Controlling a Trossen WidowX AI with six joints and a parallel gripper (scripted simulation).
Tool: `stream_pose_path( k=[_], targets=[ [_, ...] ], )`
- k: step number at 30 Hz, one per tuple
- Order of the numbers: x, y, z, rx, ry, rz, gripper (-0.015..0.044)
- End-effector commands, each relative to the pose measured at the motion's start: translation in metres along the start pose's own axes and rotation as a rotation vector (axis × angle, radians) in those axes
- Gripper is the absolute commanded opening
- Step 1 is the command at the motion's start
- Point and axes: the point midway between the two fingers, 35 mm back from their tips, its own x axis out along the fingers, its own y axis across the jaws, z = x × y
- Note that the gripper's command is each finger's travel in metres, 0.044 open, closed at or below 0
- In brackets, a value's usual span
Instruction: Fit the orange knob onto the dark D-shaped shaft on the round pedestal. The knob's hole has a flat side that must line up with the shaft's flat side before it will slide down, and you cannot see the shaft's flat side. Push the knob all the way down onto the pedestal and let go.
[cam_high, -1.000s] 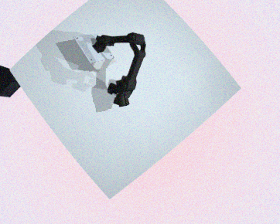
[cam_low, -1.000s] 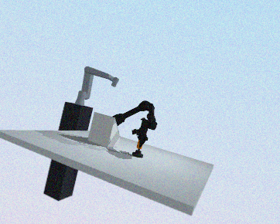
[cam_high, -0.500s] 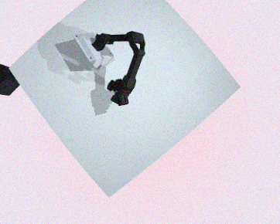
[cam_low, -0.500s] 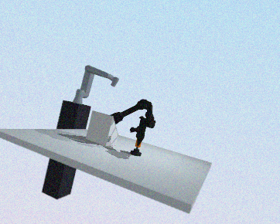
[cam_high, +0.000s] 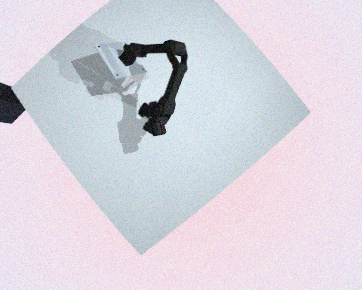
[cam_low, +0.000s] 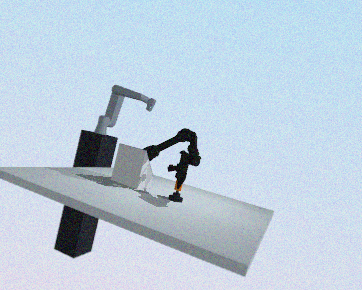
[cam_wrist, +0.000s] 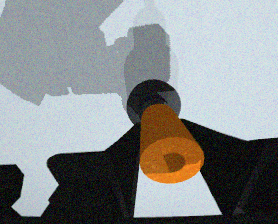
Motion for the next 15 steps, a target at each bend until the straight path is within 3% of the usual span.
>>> stream_pose_path(
  k=[1, 15],
  targets=[
    [-0.0031, 0.0003, -0.0020, 0.001, 0.004, 0.005, 0.0000],
    [-0.0008, 0.0021, -0.0005, 0.001, 0.004, 0.005, 0.0000]
  ],
)
